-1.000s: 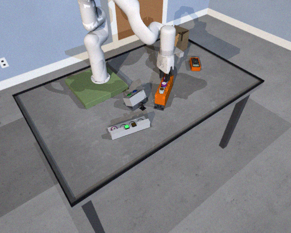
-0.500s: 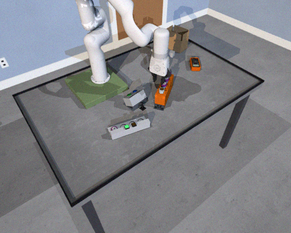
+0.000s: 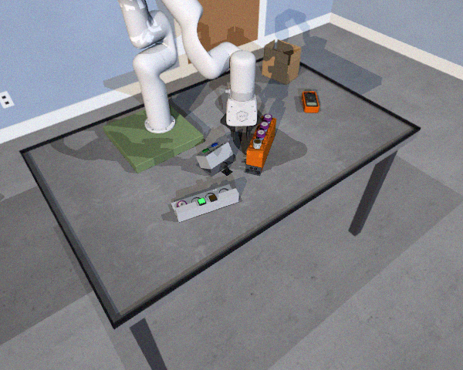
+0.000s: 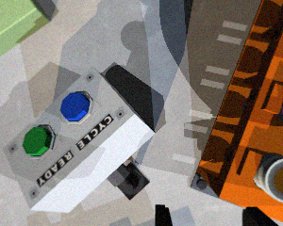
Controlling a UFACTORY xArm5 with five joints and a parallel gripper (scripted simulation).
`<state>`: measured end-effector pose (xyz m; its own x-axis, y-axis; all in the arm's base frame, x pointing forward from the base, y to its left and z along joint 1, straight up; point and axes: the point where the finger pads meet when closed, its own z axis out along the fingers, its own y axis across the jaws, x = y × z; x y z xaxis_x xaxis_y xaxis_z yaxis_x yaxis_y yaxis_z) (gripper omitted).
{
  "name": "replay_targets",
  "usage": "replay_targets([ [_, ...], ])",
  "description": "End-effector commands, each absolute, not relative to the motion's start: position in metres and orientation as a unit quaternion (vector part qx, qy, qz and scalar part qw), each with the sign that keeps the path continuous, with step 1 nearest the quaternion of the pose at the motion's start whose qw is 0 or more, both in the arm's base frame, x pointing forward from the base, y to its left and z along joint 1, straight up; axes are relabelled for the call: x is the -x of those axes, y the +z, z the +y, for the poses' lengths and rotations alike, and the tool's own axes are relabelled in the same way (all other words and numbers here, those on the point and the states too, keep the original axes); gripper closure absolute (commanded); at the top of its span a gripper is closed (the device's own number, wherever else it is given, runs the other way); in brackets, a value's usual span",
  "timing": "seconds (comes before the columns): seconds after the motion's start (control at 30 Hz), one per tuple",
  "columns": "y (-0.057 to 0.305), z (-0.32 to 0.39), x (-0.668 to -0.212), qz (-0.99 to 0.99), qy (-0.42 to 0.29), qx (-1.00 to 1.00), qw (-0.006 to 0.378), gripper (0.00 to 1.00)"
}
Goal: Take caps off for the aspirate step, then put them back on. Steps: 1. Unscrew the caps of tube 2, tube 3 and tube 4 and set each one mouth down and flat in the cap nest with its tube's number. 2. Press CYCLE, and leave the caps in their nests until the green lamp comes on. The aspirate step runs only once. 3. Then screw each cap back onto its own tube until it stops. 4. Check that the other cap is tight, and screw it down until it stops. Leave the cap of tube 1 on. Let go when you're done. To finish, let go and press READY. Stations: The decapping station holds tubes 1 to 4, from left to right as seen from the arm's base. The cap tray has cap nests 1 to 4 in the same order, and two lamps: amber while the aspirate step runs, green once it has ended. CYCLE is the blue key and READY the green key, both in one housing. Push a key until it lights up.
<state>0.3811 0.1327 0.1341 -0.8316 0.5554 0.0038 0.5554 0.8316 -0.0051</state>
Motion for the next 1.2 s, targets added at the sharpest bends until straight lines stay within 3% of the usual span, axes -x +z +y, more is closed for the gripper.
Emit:
replay_targets([
  [0.0, 0.136, 0.108, -0.386, -0.988, -0.001, 0.154, -0.001, 0.54],
  [1.17, 0.135, -0.093, -0.413, -0.995, 0.000, 0.101, -0.001, 0.54],
])
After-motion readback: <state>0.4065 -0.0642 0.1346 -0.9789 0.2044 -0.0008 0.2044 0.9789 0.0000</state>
